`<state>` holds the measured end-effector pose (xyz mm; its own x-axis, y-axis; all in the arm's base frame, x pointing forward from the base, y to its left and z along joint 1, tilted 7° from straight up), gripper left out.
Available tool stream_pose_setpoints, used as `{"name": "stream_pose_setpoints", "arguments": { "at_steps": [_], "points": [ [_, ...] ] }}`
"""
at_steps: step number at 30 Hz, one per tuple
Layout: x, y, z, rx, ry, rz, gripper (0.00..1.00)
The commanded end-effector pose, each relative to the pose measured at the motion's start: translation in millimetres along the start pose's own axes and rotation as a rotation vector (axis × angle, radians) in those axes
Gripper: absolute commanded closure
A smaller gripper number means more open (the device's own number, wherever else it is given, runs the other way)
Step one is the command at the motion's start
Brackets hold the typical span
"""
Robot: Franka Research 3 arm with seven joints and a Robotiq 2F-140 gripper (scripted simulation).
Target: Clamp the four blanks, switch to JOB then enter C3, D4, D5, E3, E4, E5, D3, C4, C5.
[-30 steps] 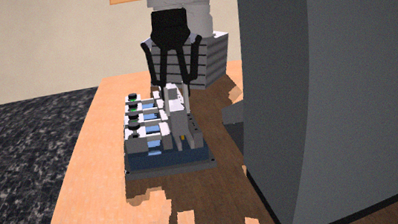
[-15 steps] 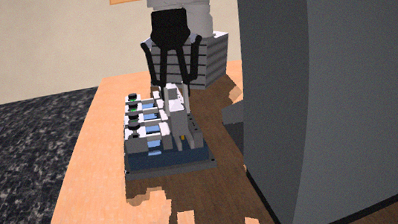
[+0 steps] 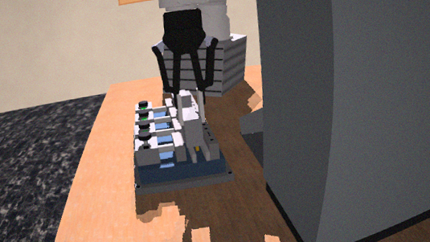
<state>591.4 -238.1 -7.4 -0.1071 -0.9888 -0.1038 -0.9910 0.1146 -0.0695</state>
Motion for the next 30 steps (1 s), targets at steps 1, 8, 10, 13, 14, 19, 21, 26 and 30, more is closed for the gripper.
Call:
{"name": "stream_pose_setpoints", "arguments": {
  "at_steps": [1, 8, 10, 13, 14, 19, 21, 26, 30],
  "points": [
    [1.6, -2.0, -1.0, 0.006, 0.003, 0.003, 1.00],
    [1.6, -2.0, -1.0, 0.006, 0.003, 0.003, 0.60],
    [1.6, -2.0, -1.0, 0.006, 0.003, 0.003, 0.60],
    [1.6, -2.0, -1.0, 0.006, 0.003, 0.003, 0.60],
    [1.6, -2.0, -1.0, 0.006, 0.003, 0.003, 0.60],
    [1.6, -2.0, -1.0, 0.006, 0.003, 0.003, 0.60],
    [1.6, -2.0, -1.0, 0.006, 0.003, 0.003, 0.60],
    [1.6, -2.0, -1.0, 0.006, 0.003, 0.003, 0.60],
    [1.6, -2.0, -1.0, 0.006, 0.003, 0.003, 0.60]
  ]
}}
Point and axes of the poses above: the point where the finger pads meet when closed, its own z axis out along the fingers, its own x axis across the jaws, y = z × x, the point moved 2 cm from there along -z, back along the fingers
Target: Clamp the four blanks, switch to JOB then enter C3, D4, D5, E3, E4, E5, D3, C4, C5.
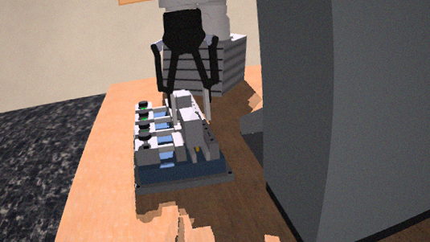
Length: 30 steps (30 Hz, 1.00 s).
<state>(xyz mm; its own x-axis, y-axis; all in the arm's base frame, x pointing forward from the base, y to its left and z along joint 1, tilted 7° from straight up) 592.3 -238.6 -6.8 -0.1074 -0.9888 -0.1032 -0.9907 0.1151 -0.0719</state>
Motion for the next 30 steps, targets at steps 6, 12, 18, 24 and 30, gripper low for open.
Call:
{"name": "stream_pose_setpoints", "arguments": {
  "at_steps": [6, 12, 18, 24, 30],
  "points": [
    [1, -1, -0.5, 0.003, 0.002, 0.003, 0.60],
    [1, -1, -0.8, 0.003, 0.002, 0.003, 0.60],
    [1, -1, -3.6, 0.003, 0.002, 0.003, 0.60],
    [1, -1, -16.2, 0.003, 0.002, 0.003, 0.60],
    [1, -1, -33.7, 0.003, 0.002, 0.003, 0.60]
  ]
}}
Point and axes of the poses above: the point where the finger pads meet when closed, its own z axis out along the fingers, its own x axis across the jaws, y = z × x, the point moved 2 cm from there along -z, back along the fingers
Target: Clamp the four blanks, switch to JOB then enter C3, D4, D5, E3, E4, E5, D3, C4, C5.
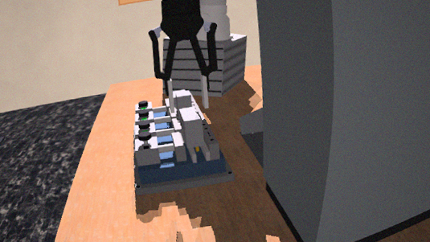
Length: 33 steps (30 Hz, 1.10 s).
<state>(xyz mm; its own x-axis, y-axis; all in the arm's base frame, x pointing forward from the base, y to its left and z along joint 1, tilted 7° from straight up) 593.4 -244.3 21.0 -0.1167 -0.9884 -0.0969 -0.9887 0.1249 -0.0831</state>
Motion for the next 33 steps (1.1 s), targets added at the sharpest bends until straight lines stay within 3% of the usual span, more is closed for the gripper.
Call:
{"name": "stream_pose_setpoints", "arguments": {
  "at_steps": [1, 16, 30, 31, 33],
  "points": [
    [-1, 3, -5.7, -0.009, -0.005, -0.006, 0.60],
    [-1, 2, -62.5, -0.009, -0.005, -0.006, 0.60],
    [-1, 2, -74.7, -0.009, -0.005, -0.006, 0.60],
    [-1, 2, -74.7, -0.009, -0.005, -0.006, 1.00],
    [-1, 2, -74.7, -0.009, -0.005, -0.006, 1.00]
  ]
}}
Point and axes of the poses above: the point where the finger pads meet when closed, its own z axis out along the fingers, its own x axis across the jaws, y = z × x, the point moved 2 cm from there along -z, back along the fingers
